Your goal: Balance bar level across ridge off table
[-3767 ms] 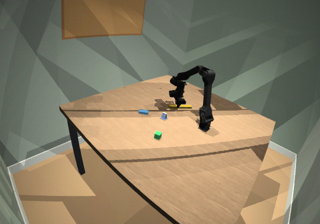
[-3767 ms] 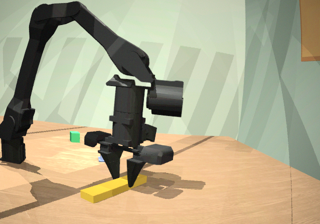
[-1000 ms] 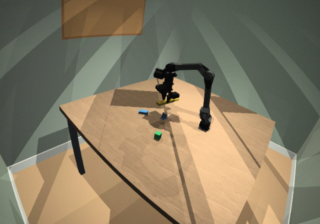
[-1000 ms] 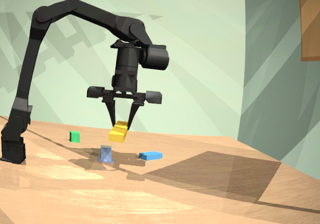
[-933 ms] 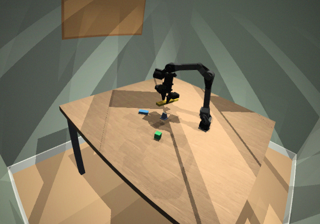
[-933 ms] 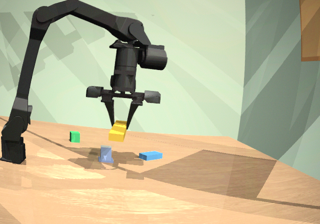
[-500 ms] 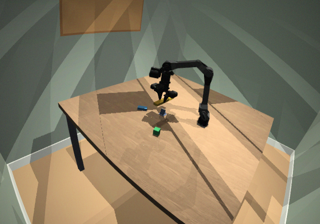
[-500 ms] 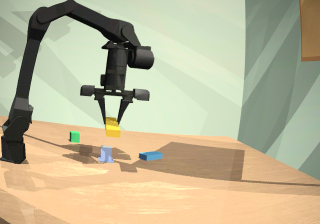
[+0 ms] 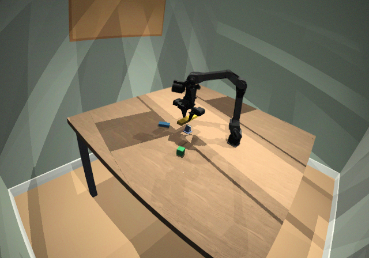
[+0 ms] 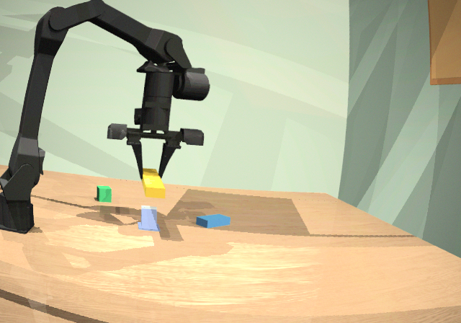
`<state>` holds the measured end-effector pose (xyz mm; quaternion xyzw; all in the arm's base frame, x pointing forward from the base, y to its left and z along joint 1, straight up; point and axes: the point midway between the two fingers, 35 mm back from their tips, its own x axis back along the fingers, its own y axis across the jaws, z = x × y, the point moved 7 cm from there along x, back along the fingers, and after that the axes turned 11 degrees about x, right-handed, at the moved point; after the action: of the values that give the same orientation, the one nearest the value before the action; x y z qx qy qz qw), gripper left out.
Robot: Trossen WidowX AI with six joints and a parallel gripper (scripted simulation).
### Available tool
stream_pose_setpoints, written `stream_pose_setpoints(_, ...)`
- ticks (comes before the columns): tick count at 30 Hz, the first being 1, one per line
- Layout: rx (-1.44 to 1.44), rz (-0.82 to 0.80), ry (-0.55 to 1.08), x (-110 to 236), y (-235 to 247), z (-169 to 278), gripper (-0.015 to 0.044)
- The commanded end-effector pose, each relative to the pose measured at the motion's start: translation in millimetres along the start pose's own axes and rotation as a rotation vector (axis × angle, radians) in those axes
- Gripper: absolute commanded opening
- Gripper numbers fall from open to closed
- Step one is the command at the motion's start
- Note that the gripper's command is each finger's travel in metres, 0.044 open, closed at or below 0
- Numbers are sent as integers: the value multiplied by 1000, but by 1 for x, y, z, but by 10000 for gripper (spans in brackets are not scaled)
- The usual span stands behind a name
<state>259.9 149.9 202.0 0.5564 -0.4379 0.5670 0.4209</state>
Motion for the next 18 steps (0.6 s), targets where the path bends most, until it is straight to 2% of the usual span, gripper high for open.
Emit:
stream_pose_setpoints(1,-4,-3,-4,-7,1,-1,0)
stream_pose_setpoints(18,-4,-3,-4,-34,2,0,0)
